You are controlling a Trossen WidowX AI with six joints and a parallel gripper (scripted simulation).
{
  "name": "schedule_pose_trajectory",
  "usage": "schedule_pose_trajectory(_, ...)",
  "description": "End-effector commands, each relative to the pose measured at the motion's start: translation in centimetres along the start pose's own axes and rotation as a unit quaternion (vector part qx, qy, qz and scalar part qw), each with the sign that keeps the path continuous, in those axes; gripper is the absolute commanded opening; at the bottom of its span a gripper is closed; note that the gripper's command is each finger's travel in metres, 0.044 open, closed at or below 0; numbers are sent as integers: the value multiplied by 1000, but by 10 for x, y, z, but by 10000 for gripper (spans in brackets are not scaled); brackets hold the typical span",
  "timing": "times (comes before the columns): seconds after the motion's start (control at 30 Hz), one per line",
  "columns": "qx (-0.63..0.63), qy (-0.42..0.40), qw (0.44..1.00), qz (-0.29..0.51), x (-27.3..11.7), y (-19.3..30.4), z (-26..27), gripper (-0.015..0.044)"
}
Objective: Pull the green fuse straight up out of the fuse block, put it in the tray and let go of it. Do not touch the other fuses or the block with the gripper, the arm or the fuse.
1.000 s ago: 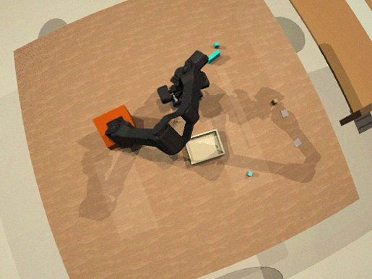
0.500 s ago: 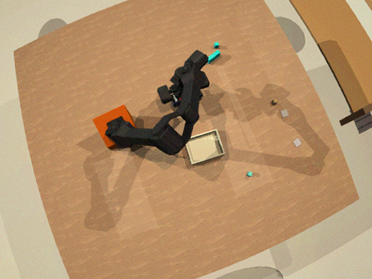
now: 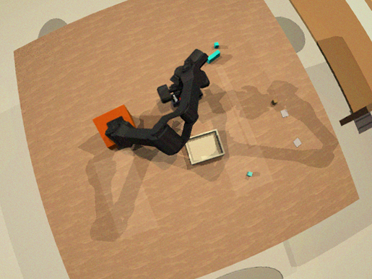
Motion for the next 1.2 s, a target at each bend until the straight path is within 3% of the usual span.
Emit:
schedule_pose_trajectory(0.0, 2, 0, 1000, 2, -3, 0, 1, 0)
schedule_pose_trajectory(1.17, 1, -1, 1000, 2, -20, 0, 1, 0)
Point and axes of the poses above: the point midway between the two fingers, 35 mm back from their tips, its own x axis out along the fingers, its own z axis across the jaws, y = z × x, the point moved 8 cm from there along -x, back along the fingers, and after that the axes turned 11 degrees about -x, right-handed, at the moved point
